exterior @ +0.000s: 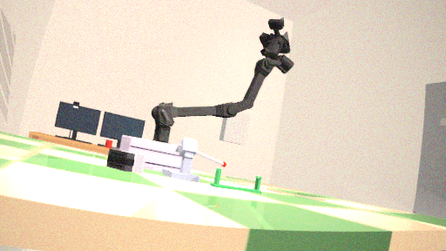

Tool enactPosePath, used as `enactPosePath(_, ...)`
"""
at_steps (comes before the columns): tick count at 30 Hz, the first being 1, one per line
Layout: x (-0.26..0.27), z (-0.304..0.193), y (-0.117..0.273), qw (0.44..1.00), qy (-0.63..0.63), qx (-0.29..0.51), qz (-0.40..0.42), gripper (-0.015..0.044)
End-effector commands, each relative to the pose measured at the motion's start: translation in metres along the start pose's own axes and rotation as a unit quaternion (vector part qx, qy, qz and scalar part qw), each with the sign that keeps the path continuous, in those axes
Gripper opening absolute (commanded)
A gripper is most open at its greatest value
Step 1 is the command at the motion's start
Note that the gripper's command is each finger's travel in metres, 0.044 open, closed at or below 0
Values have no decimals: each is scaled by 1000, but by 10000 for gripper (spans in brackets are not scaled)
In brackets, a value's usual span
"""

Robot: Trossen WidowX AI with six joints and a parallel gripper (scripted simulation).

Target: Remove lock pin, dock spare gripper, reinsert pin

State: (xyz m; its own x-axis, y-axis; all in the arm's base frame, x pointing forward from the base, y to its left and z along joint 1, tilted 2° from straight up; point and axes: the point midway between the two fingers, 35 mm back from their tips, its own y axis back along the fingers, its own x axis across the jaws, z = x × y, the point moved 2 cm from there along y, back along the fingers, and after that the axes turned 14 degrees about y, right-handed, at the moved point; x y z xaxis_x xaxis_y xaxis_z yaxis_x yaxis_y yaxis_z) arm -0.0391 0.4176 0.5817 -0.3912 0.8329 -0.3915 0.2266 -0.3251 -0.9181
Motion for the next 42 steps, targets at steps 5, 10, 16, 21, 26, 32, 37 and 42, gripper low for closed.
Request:
enactPosePath(5, -34, 28, -8, 998, -22, -26, -53, 300)
enactPosePath(10, -74, 62, -17, 993, 5, -49, -111, 300)
enactPosePath(16, -118, 96, -21, 982, 44, -60, -176, 300)
enactPosePath(21, -156, 119, -20, 968, 75, -61, -230, 300)
enactPosePath(26, -194, 139, -16, 952, 103, -53, -284, 300)
enactPosePath(32, -240, 156, -5, 928, 133, -32, -347, 300)
enactPosePath(37, -278, 166, 7, 905, 155, -6, -397, 300)
enactPosePath(42, -315, 172, 22, 879, 175, 28, -443, 300)
